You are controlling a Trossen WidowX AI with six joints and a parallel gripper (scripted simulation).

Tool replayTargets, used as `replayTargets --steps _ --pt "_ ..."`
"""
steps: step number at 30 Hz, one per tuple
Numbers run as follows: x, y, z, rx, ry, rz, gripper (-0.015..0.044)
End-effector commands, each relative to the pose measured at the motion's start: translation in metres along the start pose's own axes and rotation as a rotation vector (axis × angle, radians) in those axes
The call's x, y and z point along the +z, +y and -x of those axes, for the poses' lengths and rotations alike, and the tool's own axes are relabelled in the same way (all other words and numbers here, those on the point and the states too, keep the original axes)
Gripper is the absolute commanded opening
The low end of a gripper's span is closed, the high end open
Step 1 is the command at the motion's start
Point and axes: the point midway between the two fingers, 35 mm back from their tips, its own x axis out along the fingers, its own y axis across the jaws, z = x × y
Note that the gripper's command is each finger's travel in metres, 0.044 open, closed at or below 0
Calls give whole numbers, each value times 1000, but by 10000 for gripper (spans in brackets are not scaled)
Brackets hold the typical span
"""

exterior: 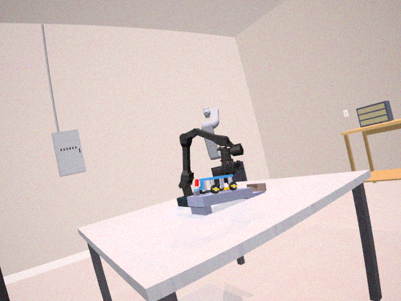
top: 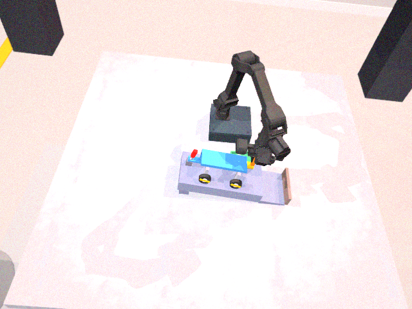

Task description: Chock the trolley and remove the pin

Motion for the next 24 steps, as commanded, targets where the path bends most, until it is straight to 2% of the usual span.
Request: replayTargets --steps 1,14,21,24 --pt "0 -6 1 -3 -5 -1 0" --pt "0 -4 0 2 0 0 0" --pt "0 -4 0 2 0 0 184" --pt "0 -4 1 2 0 0 190"
